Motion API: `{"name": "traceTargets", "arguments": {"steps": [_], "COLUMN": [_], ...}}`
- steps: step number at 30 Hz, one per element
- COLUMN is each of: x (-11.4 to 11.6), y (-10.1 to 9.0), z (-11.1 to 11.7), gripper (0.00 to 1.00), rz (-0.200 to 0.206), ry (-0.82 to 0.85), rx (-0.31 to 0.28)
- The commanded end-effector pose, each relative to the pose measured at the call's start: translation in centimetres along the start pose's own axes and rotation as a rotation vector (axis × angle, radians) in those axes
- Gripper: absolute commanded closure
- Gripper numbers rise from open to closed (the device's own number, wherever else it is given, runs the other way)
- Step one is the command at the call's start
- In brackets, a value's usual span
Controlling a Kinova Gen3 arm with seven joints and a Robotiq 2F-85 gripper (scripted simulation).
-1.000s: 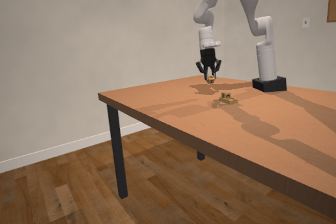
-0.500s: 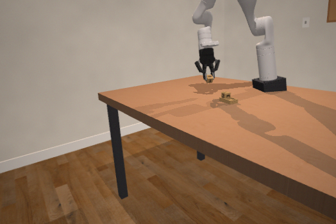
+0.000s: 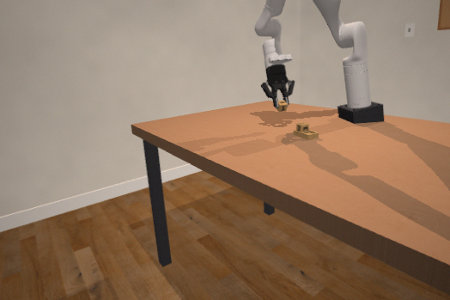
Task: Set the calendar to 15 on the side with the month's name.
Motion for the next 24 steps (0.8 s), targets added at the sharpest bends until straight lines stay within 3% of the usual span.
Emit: {"name": "traceTargets", "arguments": {"steps": [1, 10, 24], "x": [0.2, 0.4, 0.5], "y": [-0.2, -0.3, -0.3], "z": [-1.4, -2.2, -2.5], "gripper": [0.72, 0.72, 0.72], "rz": [0.002, 0.012, 0.019], "ry": [0.029, 0.029, 0.028], "rx": [0.025, 0.133, 0.166]}}
Point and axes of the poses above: the point where the finger pads meet when closed, its own y axis out along the fingers, its own x axis across the jaws, z = x × y, the point moved 7 cm from there along -y, back along the fingers, and after that the axes turned 13 degrees about y, right-handed, at the moved point
